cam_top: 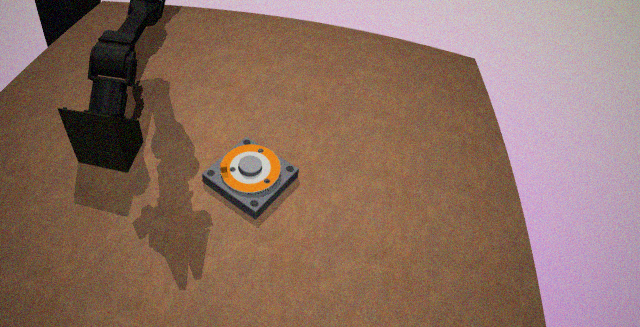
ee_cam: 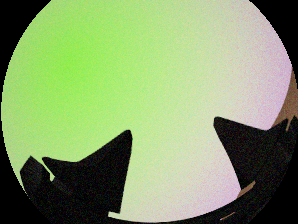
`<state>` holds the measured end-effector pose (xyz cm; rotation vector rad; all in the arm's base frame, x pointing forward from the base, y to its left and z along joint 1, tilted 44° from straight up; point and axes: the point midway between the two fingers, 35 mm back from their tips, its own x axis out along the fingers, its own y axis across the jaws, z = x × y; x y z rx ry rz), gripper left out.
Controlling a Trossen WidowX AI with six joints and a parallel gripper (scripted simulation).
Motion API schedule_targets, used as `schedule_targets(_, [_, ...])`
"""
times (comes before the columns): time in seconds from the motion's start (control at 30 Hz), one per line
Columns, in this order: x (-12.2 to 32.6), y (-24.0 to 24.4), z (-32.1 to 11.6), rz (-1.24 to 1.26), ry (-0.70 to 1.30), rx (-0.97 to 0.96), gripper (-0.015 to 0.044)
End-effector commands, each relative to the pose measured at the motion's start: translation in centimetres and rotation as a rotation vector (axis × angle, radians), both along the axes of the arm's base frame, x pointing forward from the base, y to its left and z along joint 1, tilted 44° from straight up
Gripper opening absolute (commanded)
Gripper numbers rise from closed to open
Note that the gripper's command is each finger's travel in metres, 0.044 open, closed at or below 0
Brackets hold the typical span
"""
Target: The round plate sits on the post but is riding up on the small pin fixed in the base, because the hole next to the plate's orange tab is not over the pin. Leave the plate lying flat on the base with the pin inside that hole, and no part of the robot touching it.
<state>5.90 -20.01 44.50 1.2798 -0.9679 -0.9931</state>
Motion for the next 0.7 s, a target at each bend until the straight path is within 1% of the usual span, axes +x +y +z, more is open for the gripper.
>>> schedule_targets(0.0, [0.2,-0.2,-0.2,0.006,0.013,0.007,0.0374])
schedule_targets(0.03, [0.8,-0.7,-0.9,0.024,0.053,0.027,0.0347])
schedule_targets(0.13, [4.4,-3.6,-5.2,0.168,0.294,0.129,0.0269])
schedule_targets(0.23, [6.9,-4.9,-8.3,0.283,0.451,0.183,0.0190])
schedule_targets(0.3, [7.8,-5.1,-9.6,0.329,0.508,0.204,0.0137])
schedule_targets(0.37, [10.1,-5.4,-13.1,0.464,0.659,0.250,0.0085])
schedule_targets(0.47, [12.5,-5.3,-16.8,0.623,0.809,0.282,0.0006])
schedule_targets(0.57, [14.0,-5.1,-19.1,0.735,0.901,0.292,0.0000])
schedule_targets(0.67, [16.6,-4.0,-23.6,0.968,1.057,0.295,0.0000])
